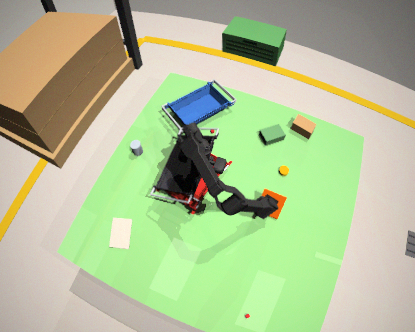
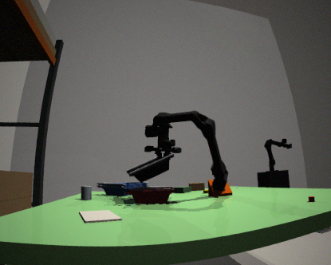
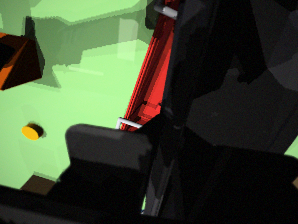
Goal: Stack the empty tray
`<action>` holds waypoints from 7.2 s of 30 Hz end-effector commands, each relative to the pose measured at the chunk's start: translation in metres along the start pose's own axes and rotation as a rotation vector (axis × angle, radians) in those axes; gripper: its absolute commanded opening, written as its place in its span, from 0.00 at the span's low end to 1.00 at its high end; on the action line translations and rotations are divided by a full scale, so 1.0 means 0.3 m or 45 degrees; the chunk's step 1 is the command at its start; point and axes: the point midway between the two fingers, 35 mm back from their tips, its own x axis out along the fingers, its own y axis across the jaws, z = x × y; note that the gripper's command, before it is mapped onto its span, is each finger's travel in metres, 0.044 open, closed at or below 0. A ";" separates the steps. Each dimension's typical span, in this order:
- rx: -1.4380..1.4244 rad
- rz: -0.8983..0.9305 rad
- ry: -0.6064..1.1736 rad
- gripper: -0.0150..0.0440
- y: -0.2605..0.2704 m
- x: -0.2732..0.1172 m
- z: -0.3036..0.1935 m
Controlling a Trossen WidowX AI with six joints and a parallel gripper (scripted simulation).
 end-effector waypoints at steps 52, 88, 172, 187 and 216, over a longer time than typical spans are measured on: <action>0.185 0.023 -0.056 0.25 0.014 0.083 -0.086; 0.316 0.062 -0.089 0.25 0.062 0.171 -0.042; 0.316 0.062 -0.090 0.25 0.092 0.235 -0.006; 0.316 0.062 -0.090 0.25 0.092 0.235 -0.006; 0.316 0.062 -0.091 0.25 0.102 0.264 0.008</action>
